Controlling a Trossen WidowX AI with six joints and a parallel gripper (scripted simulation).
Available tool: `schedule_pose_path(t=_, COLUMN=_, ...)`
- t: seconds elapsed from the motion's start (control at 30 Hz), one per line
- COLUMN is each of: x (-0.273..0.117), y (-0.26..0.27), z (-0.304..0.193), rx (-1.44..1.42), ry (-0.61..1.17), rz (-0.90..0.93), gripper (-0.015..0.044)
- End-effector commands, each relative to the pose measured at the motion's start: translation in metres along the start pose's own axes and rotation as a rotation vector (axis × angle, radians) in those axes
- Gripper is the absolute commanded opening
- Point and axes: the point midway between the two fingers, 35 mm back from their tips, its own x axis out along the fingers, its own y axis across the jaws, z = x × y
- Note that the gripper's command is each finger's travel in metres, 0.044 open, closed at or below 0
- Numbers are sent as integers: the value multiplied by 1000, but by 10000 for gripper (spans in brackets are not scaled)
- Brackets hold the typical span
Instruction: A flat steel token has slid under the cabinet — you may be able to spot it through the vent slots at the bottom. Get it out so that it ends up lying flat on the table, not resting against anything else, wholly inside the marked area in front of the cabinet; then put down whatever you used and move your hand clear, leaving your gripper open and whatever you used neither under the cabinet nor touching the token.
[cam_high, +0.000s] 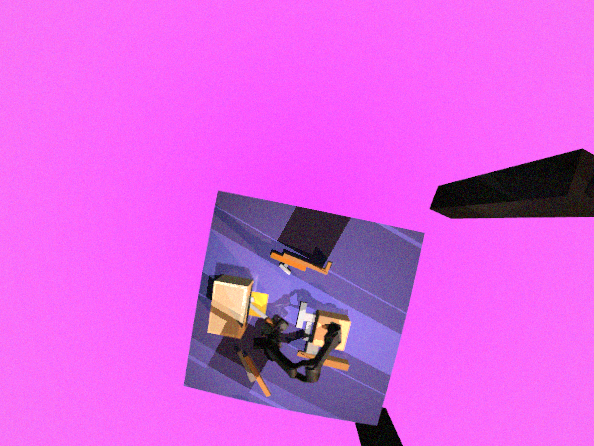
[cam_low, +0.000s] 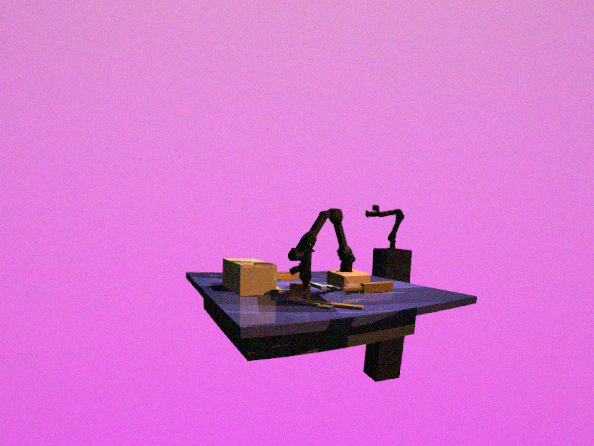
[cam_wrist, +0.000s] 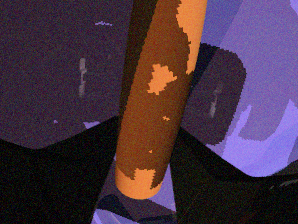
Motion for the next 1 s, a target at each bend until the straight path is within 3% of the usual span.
schedule_pose_path(t=0.0, x=1, y=-4, z=0, rx=2, ry=-2, rz=-11, gripper=0)
schedule_pose_path(t=0.97, x=1, y=0, z=-42, rx=3, ry=1, rz=-11, gripper=0)
